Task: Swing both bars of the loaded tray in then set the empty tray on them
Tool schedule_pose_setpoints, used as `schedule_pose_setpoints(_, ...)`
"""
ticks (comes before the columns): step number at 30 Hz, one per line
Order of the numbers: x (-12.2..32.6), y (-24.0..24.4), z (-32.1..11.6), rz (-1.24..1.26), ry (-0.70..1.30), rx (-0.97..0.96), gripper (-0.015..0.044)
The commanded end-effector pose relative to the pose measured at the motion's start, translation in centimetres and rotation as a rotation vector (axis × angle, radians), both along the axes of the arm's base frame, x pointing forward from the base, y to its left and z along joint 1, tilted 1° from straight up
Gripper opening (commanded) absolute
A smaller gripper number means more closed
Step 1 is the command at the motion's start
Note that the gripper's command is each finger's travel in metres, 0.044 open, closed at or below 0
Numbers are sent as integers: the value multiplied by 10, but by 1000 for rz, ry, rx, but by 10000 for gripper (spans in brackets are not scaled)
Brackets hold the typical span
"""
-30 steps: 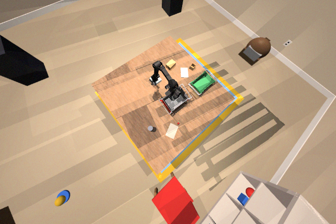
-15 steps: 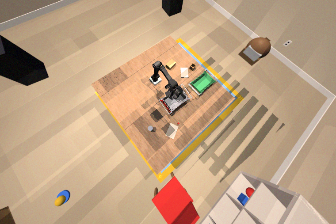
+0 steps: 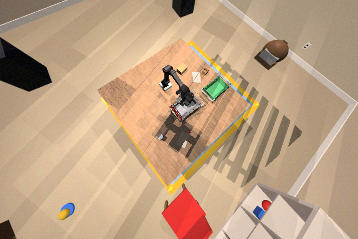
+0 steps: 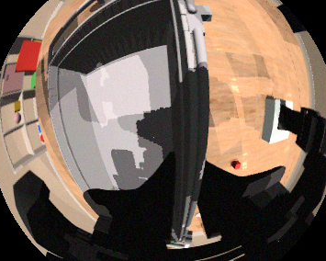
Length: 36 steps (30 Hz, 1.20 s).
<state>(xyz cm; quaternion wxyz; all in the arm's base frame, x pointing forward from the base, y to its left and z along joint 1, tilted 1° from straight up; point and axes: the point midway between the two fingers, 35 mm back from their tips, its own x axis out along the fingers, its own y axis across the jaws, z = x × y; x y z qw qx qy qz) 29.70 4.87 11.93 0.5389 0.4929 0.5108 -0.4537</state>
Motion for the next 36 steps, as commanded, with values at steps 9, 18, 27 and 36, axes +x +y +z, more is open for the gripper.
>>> schedule_pose_setpoints(9, -3, 0, -5, -5, 23, -2, 0)
schedule_pose_setpoints(18, 0, 0, 0, 0, 1, 0, 0)
schedule_pose_setpoints(27, -6, 0, -13, -4, 22, -2, 0)
schedule_pose_setpoints(36, -6, 0, -14, -5, 23, -2, 0)
